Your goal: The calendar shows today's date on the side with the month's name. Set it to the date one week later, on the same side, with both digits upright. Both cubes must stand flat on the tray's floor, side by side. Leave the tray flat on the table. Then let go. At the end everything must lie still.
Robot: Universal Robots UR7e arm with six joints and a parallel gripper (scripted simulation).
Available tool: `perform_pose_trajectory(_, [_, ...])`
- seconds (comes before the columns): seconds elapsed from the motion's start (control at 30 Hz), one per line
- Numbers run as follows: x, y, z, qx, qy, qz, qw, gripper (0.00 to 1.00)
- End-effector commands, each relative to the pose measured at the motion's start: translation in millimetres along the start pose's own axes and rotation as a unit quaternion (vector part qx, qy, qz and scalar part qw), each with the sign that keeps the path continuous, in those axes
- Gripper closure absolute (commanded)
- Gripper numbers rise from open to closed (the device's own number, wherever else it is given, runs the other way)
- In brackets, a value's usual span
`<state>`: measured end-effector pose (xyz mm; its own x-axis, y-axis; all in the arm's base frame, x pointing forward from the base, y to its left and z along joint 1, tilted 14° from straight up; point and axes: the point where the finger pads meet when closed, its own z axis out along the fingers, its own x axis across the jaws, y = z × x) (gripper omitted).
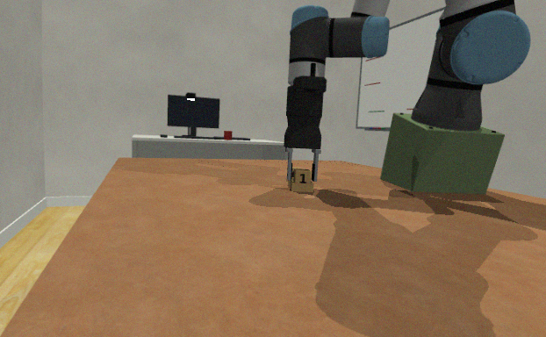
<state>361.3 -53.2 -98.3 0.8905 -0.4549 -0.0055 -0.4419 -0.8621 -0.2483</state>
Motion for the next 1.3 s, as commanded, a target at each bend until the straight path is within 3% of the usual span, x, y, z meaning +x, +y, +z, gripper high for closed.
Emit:
perform_pose_trajectory(0.0, [0.4,0.1,-0.3,0.000,0.001,0.000,1.000,0.10])
perform_pose_trajectory(0.5, [0.4,0.1,-9.8,0.000,0.001,0.000,1.000,0.10])
perform_pose_trajectory(1.27, [0.3,0.1,-76.0,0.000,0.001,0.000,1.000,0.10])
